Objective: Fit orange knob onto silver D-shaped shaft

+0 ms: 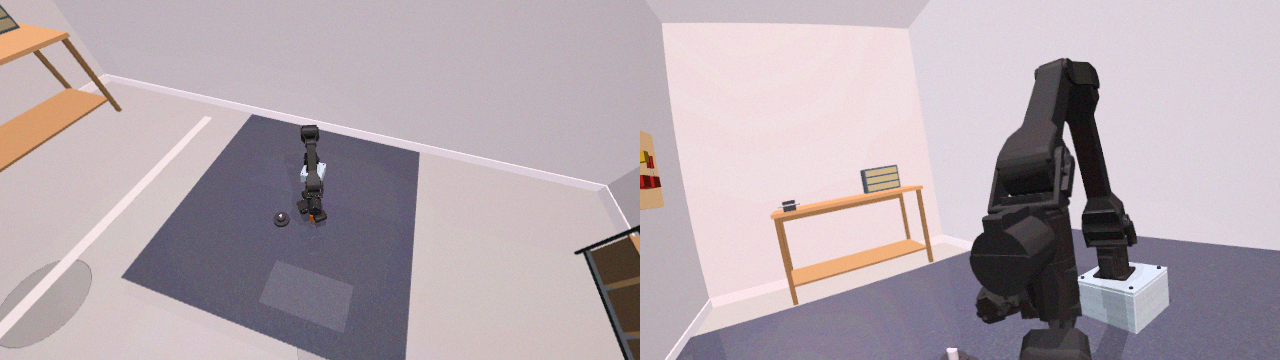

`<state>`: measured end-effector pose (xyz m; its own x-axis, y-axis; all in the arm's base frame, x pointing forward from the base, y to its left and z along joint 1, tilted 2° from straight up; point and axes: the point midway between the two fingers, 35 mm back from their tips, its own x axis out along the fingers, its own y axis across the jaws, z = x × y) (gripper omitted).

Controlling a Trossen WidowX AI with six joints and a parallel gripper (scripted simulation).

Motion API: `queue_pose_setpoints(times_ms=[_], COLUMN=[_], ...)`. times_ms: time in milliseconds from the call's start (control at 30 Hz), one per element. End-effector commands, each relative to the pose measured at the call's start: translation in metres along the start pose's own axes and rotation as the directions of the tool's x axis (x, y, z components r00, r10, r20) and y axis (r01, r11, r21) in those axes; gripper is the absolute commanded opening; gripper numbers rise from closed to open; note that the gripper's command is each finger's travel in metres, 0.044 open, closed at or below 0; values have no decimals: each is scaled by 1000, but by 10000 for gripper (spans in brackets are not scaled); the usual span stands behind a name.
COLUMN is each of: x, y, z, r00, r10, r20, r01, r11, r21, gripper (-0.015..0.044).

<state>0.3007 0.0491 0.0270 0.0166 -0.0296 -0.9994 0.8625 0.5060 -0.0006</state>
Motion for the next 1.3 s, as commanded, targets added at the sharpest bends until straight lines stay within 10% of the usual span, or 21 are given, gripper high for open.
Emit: queue_pose_setpoints(times_ms=[0, 1133, 1267], x=[6, 58, 58], y=[0, -2, -2], z=[0, 0, 0], r00=[1000, 1000, 1000], r10=[-4, -4, -4], r20=[1, 1, 1], r01=[4, 4, 4], r11=[1000, 1000, 1000], r21=[3, 3, 3], gripper=[440, 440, 335])
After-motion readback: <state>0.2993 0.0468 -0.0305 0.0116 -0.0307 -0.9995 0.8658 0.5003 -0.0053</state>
